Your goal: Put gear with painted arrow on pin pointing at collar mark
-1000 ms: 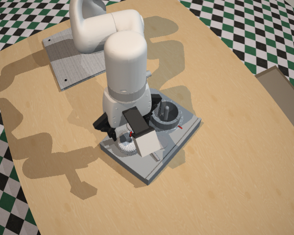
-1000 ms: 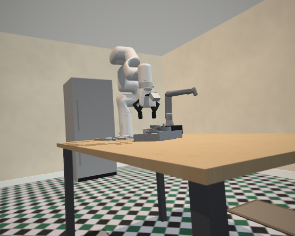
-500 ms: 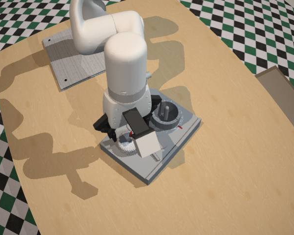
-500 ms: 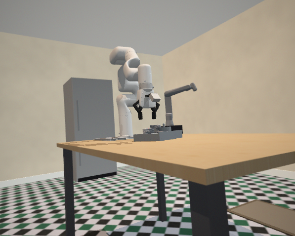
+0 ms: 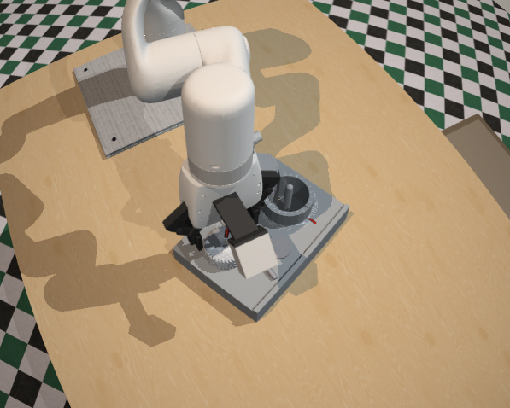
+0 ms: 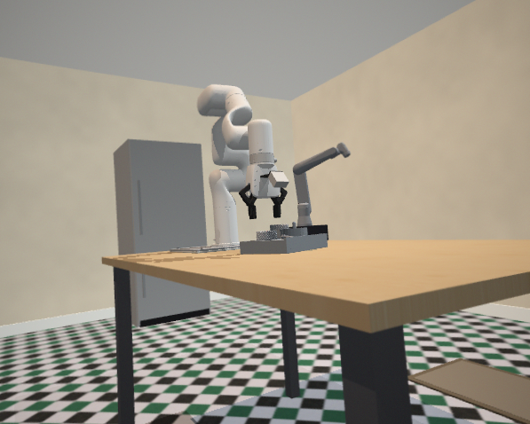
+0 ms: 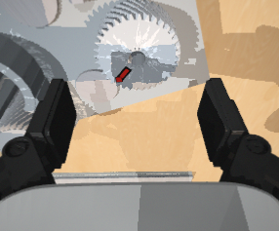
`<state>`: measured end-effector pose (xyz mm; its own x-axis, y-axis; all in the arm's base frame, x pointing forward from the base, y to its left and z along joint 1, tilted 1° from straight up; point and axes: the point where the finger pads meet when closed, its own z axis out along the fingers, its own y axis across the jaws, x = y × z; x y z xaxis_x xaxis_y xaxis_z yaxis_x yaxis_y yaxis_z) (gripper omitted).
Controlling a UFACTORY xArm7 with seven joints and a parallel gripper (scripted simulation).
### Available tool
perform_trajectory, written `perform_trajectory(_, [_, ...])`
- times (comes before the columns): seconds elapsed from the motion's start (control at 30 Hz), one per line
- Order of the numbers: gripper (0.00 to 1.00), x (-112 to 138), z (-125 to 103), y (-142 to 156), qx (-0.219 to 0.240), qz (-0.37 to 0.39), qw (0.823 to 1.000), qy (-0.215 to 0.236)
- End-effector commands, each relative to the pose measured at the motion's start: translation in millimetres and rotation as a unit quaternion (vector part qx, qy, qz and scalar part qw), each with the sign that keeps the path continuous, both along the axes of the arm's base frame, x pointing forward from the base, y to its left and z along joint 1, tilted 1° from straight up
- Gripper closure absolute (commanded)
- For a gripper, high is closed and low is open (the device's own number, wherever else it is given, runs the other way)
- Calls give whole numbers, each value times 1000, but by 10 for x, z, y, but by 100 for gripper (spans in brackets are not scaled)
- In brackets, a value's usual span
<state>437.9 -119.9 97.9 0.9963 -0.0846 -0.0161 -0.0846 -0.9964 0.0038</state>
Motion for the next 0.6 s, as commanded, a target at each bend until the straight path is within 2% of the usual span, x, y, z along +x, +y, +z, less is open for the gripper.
perform_trajectory(0.0, [7,16,-43,-5,-1,0,1000,-2])
perform_trajectory(0.57, [7,18,-184,-7,-1,0,1000,-2])
